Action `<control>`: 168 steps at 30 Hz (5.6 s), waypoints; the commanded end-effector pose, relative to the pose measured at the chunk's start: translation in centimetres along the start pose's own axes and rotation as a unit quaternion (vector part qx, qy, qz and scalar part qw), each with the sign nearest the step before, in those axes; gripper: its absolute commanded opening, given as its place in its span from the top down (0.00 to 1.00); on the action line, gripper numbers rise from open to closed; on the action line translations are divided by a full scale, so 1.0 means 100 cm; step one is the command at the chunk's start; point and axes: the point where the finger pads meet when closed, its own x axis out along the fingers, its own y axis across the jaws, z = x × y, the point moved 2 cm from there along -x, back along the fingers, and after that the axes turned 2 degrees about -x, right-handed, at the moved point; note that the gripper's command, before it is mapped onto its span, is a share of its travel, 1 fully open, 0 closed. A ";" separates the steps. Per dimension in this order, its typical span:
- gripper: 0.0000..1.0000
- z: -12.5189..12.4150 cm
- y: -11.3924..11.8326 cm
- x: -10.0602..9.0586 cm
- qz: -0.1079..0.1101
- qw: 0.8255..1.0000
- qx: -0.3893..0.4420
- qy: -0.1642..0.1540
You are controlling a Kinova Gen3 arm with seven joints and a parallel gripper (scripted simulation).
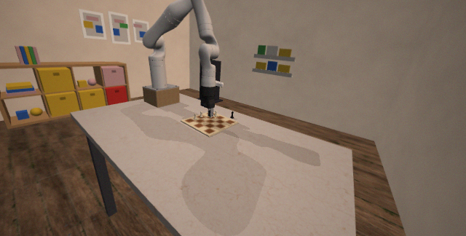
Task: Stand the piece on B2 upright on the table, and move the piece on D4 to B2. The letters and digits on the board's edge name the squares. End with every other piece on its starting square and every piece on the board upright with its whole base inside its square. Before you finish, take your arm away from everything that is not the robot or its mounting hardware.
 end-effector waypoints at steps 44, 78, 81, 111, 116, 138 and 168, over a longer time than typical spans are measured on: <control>1.00 0.000 0.000 -0.084 0.001 1.000 0.000 0.000; 1.00 0.079 0.076 -0.101 0.001 1.000 -0.010 0.000; 1.00 0.079 0.076 -0.101 0.001 1.000 -0.010 0.000; 1.00 0.079 0.077 -0.027 0.001 1.000 -0.009 0.000; 1.00 0.079 0.077 -0.011 0.001 1.000 -0.009 0.000; 1.00 0.079 0.077 -0.005 0.001 1.000 -0.009 0.000; 1.00 0.079 0.077 -0.004 0.001 1.000 -0.009 0.000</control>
